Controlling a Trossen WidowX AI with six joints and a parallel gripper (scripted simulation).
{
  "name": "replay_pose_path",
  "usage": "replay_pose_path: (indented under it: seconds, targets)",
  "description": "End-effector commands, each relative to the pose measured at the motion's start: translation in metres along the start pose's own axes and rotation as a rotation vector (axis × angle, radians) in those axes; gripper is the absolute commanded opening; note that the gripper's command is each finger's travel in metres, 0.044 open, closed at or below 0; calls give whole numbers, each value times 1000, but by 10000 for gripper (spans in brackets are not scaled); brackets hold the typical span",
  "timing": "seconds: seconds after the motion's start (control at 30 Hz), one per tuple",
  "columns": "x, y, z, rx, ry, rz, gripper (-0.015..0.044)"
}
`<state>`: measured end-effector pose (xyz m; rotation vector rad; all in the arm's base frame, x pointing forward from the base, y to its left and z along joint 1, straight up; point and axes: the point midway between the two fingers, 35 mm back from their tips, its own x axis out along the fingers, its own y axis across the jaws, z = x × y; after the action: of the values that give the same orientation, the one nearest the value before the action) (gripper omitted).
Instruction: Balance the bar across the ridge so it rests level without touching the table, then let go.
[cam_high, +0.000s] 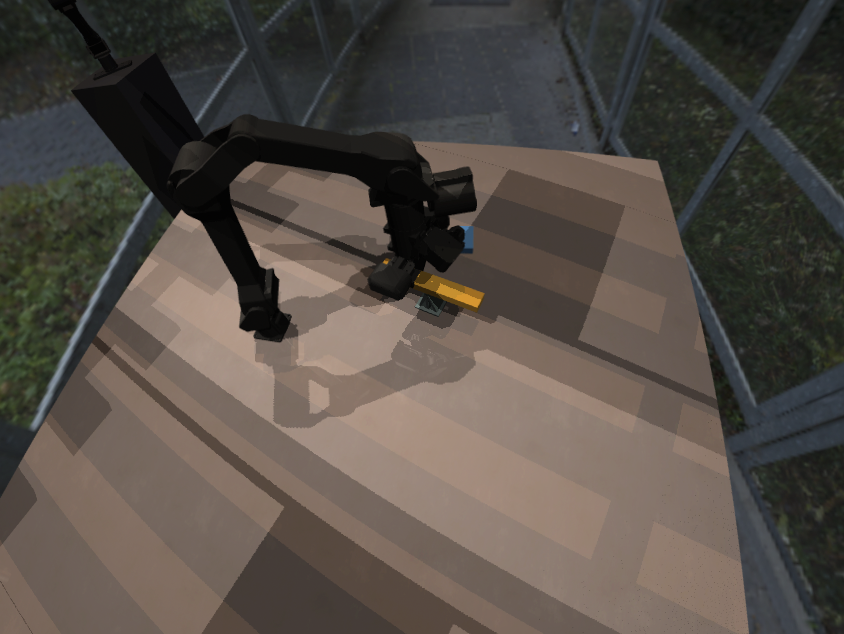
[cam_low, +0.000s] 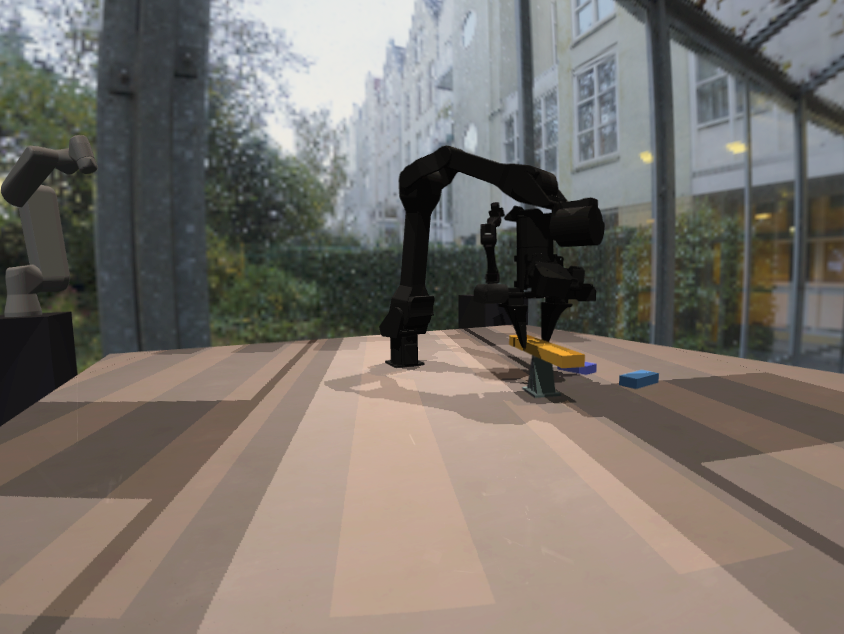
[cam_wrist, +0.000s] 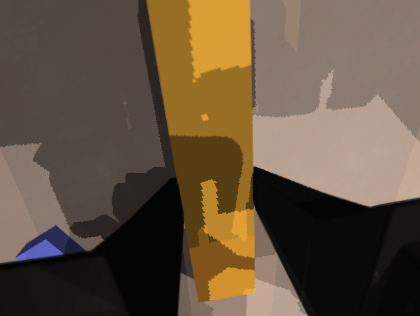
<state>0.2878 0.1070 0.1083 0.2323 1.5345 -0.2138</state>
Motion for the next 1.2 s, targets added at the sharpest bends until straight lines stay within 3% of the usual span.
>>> replay_pose_path:
  seconds: [0.0,0.37,0.6,1.17]
  targets:
    - [0,0,0,0,0,0,0]
    - [0,0,0,0,0,0,0]
    - [0,0,0,0,0,0,167]
    - [0,0,0,0,0,0,168]
